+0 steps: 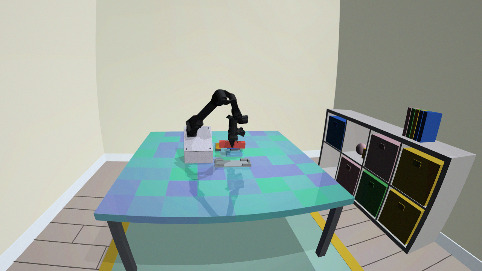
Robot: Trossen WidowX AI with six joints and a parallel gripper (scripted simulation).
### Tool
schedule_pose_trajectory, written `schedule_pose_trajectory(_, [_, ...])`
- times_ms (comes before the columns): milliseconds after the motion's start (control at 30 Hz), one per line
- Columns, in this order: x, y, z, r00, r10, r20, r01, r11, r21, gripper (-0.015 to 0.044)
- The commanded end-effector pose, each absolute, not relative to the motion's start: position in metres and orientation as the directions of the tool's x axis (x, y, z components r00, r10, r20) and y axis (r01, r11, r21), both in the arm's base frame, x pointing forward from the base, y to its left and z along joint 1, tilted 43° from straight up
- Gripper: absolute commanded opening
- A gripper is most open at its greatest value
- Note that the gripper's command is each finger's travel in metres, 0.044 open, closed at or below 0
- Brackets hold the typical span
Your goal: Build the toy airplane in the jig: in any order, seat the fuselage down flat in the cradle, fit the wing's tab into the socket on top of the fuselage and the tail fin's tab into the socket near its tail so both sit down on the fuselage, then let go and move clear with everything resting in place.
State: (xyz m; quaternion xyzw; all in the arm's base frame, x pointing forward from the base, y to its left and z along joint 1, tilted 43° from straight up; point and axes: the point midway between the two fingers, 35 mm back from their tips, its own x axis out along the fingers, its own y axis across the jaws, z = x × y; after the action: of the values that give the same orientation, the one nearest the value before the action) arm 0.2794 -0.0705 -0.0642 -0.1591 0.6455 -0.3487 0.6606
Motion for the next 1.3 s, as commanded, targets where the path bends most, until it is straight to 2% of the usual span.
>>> schedule_pose_trajectory(0, [0.283,-0.060,-0.053,-0.066,-0.663,-0.746,0.264,0.709,-0.654,0.0000])
schedule_pose_trajectory(667, [0.280,-0.027,-0.012,-0.068,-0.668,-0.741,0.265,0.704,-0.659,0.0000])
schedule_pose_trajectory(1267, [0.275,-0.071,0.001,-0.070,-0.639,-0.766,0.244,0.734,-0.634,0.0000])
